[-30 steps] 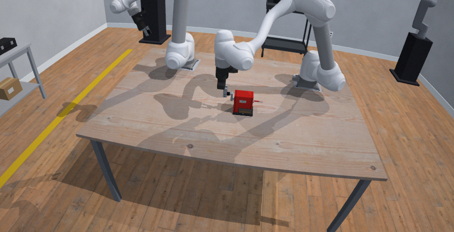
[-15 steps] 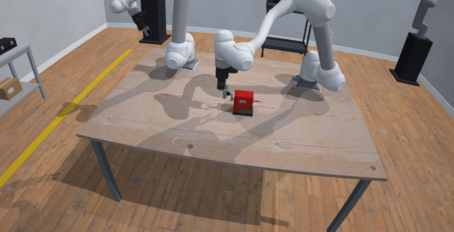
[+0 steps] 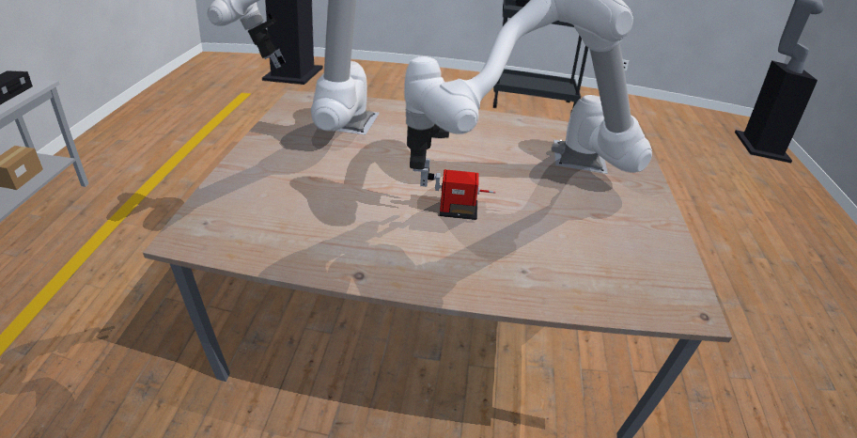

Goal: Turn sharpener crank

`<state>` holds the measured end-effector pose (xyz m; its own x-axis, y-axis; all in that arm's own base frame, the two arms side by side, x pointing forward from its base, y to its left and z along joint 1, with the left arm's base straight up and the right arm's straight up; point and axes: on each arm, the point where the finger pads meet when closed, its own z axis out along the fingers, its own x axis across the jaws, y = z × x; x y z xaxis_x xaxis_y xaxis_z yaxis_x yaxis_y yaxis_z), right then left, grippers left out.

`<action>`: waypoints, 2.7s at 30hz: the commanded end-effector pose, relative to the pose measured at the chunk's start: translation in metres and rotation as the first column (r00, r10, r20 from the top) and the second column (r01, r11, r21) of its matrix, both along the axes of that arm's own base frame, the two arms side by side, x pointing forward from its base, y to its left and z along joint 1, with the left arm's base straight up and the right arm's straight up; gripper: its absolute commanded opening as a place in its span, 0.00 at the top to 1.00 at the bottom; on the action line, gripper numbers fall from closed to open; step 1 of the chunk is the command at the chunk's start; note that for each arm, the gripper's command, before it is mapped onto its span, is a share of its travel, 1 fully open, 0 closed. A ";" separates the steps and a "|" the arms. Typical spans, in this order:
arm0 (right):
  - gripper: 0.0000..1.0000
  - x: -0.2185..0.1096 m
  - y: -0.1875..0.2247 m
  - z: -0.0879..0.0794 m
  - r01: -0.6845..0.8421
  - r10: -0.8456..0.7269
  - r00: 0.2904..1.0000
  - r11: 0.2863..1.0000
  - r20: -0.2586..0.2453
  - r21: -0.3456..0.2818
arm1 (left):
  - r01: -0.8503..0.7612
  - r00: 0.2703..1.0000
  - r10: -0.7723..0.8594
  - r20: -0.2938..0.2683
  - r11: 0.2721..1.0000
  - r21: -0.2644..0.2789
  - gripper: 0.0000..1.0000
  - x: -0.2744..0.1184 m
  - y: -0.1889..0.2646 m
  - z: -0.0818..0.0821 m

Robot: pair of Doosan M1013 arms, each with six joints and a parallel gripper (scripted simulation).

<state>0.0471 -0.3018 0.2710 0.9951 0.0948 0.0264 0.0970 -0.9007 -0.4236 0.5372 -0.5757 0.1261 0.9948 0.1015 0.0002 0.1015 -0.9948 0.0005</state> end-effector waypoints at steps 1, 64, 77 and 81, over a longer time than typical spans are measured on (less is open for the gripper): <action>0.00 -0.001 0.002 -0.002 0.006 -0.006 1.000 1.000 -0.004 -0.002 | 0.002 1.000 -0.002 0.002 1.000 -0.001 0.03 0.002 -0.001 0.000; 0.00 -0.001 0.002 -0.002 0.006 -0.006 1.000 1.000 -0.004 -0.002 | 0.002 1.000 -0.002 0.003 1.000 -0.003 0.03 0.002 0.000 0.074; 0.00 -0.001 0.002 -0.002 0.006 -0.006 1.000 1.000 -0.004 -0.002 | 0.002 1.000 -0.002 0.003 1.000 -0.003 1.00 0.002 0.000 0.073; 0.00 -0.001 0.002 -0.002 0.006 -0.006 1.000 1.000 -0.004 -0.002 | 0.002 1.000 -0.002 0.003 1.000 -0.003 1.00 0.002 0.000 0.073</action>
<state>0.0471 -0.3018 0.2710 0.9951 0.0948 0.0264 0.0970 -0.9007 -0.4235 0.5373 -0.5759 0.1926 0.9948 0.1015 -0.0015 0.1015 -0.9948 -0.0020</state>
